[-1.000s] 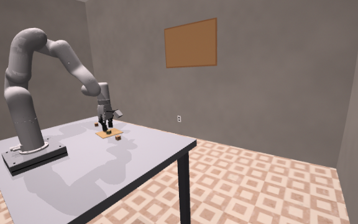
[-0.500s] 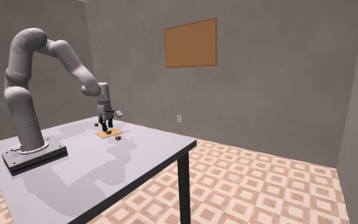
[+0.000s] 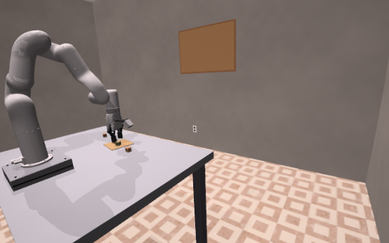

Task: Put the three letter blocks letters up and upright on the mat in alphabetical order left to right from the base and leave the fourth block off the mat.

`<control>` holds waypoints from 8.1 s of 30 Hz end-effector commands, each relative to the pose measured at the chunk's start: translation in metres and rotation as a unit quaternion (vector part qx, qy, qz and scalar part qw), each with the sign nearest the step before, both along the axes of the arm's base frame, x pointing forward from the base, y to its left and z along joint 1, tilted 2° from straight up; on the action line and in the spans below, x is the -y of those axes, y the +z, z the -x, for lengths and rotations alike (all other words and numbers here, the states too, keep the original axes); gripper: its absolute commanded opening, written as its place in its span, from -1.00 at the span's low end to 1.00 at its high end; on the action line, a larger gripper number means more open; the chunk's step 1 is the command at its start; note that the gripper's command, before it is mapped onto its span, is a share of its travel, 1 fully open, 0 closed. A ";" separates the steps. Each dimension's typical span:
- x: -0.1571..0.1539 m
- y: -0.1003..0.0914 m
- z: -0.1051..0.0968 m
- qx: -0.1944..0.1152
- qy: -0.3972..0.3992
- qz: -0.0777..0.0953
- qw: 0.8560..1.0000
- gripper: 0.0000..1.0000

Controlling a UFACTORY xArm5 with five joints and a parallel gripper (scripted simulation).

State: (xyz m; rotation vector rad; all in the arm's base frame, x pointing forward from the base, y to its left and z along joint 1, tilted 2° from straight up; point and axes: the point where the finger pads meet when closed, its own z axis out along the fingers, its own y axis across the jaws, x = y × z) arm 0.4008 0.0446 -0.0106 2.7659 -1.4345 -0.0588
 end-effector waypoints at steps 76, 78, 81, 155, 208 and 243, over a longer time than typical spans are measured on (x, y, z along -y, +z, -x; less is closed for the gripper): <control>0.000 -0.028 0.000 0.002 0.000 0.000 1.000 0.26; 0.000 -0.028 0.000 0.002 0.000 0.000 1.000 0.26; 0.000 -0.028 0.000 0.002 0.000 0.000 1.000 0.26; 0.001 0.036 -0.003 0.002 0.000 0.000 1.000 -0.57; 0.014 0.071 -0.021 -0.001 0.507 -0.023 0.862 -0.57; 0.016 0.033 -0.020 -0.001 0.532 -0.024 0.846 -0.57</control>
